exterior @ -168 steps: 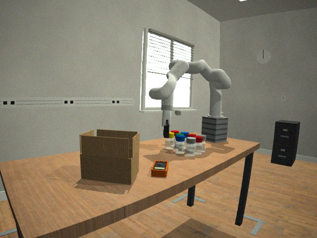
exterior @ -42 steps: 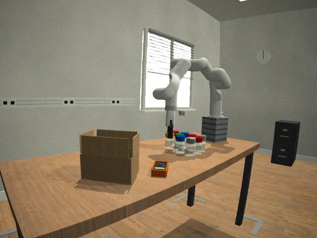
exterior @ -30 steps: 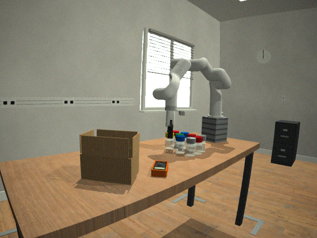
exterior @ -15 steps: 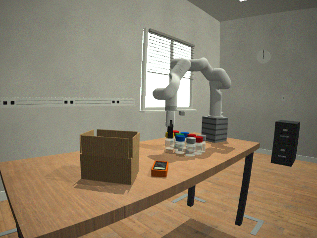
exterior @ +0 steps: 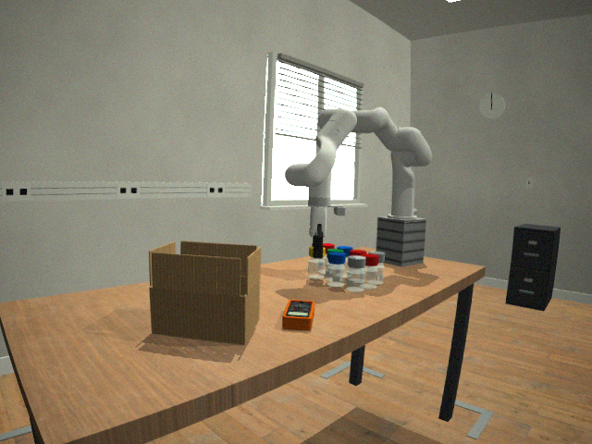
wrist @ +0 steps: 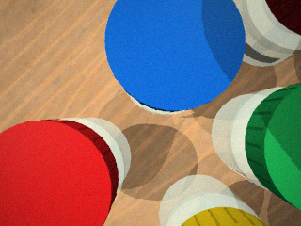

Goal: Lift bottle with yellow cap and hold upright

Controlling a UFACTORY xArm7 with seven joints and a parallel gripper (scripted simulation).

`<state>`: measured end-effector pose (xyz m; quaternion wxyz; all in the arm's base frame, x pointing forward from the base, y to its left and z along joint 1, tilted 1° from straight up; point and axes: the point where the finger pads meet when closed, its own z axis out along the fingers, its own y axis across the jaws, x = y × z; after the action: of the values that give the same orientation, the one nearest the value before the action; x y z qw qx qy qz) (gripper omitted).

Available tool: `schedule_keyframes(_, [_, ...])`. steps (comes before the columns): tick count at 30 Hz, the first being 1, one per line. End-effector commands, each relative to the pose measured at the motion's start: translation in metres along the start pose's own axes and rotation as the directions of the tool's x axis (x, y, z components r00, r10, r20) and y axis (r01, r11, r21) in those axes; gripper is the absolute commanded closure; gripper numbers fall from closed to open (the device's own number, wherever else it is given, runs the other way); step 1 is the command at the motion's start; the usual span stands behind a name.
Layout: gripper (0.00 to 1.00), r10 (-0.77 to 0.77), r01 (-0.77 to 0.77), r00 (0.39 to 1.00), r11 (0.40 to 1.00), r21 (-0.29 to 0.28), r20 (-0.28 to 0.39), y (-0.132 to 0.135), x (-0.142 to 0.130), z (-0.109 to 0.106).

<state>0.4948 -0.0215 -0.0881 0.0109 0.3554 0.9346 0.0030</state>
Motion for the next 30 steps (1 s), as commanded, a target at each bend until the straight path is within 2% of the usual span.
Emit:
schedule_keyframes(1, [1.00,0.000,0.000,1.000,1.000,-0.002,0.003,0.001,-0.001,-0.001])
schedule_keyframes(14, [1.00,0.000,0.000,1.000,1.000,-0.002,0.003,0.001,-0.001,-0.006])
schedule_keyframes(30, [1.00,0.000,0.000,1.000,1.000,-0.002,0.003,0.001,-0.001,-0.024])
